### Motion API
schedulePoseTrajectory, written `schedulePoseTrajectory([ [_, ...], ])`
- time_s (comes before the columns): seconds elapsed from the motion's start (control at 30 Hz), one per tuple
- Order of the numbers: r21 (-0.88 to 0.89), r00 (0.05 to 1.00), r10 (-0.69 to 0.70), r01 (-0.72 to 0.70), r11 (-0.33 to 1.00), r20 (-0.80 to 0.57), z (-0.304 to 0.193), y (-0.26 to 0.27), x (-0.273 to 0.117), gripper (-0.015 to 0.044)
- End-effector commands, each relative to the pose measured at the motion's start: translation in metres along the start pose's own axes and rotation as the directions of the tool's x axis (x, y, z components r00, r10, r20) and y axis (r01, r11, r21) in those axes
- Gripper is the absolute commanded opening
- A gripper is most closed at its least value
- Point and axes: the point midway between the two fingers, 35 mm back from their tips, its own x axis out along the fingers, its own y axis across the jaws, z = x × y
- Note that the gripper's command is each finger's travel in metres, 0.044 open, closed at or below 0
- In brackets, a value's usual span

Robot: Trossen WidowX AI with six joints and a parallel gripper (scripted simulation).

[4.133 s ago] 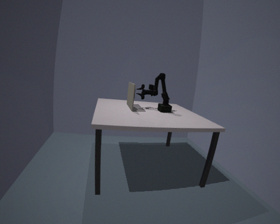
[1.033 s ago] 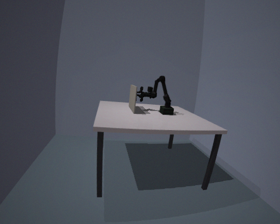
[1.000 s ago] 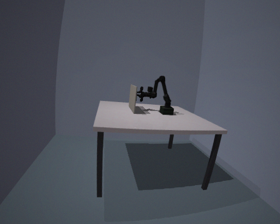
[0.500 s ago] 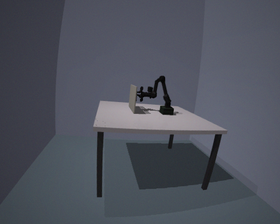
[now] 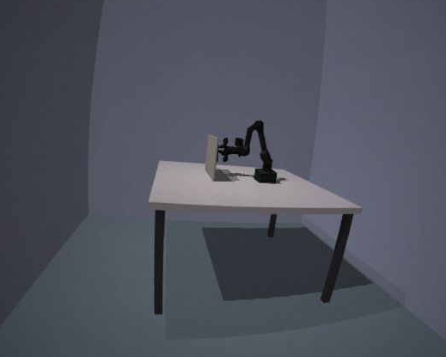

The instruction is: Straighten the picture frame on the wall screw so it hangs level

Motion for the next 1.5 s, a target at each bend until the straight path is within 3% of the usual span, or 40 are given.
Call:
schedulePoseTrajectory([
  [0.0,0.004,1.0,0.004,-0.004,1.0,0.001,0.0002,0.0034,-0.0002,0.0],
  [1.47,0.003,1.0,0.004,-0.004,1.0,0.001,0.0001,0.0094,-0.0002,0.0],
])
